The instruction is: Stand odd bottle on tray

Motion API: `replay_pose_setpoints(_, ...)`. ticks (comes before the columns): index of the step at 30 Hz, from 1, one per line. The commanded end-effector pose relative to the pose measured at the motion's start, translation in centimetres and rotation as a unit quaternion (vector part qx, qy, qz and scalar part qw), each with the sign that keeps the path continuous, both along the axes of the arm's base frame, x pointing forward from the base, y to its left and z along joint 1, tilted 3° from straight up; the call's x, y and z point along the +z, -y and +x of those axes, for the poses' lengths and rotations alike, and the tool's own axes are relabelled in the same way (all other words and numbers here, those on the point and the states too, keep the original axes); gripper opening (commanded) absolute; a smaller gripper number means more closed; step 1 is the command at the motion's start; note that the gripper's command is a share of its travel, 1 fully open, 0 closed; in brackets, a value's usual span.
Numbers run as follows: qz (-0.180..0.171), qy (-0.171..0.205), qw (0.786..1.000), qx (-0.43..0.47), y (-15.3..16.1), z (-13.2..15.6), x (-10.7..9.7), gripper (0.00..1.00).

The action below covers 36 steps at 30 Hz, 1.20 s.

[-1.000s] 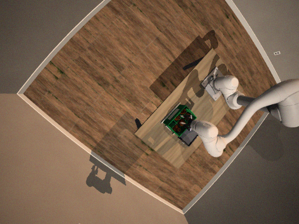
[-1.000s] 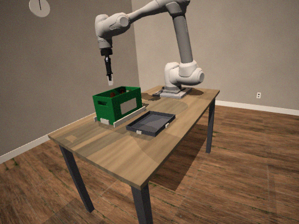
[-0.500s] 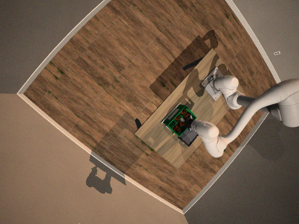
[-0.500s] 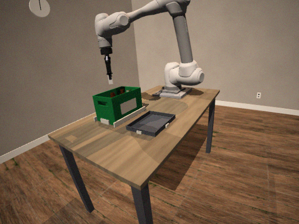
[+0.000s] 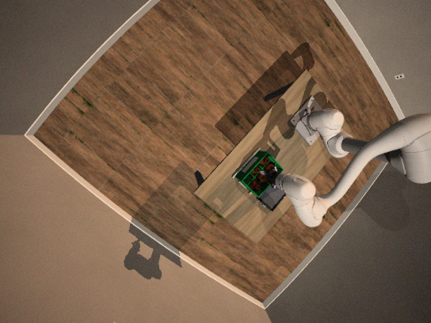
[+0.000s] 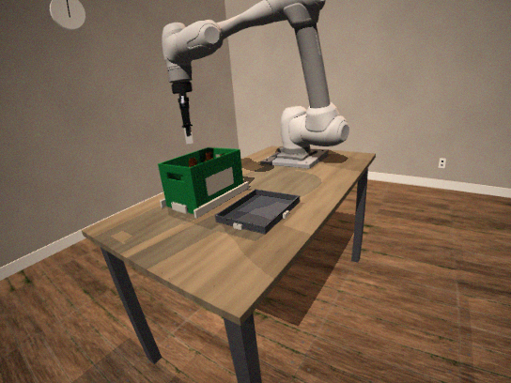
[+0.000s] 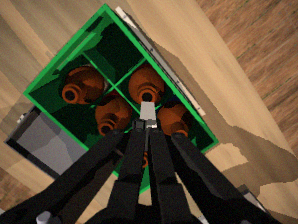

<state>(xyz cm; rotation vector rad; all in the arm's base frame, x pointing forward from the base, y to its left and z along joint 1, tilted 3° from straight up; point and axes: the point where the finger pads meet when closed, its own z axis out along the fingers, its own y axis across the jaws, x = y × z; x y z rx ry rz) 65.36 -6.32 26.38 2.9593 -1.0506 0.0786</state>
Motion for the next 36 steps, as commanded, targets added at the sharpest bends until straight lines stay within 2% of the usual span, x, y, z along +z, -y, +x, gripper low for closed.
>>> replay_pose_setpoints(1,0.0,0.0,1.0,0.0,0.0,0.0,0.0,0.0)
replay_pose_setpoints(13,0.0,0.0,1.0,0.0,-0.1,0.0,0.0,0.0)
replay_pose_setpoints(15,0.0,0.0,1.0,0.0,-1.9,-0.1,0.0,0.0)
replay_pose_setpoints(17,0.0,0.0,1.0,0.0,-1.9,-0.1,0.0,0.0)
replay_pose_setpoints(19,0.0,0.0,1.0,0.0,-5.5,-0.3,-0.1,0.0)
replay_pose_setpoints(22,0.0,0.0,1.0,0.0,-8.3,-0.6,-0.2,0.0)
replay_pose_setpoints(27,0.0,0.0,1.0,0.0,-9.1,-0.7,-0.2,0.0)
replay_pose_setpoints(28,0.0,0.0,1.0,0.0,-9.1,-0.7,-0.2,0.38)
replay_pose_setpoints(36,0.0,0.0,1.0,0.0,-9.1,-0.7,-0.2,0.38)
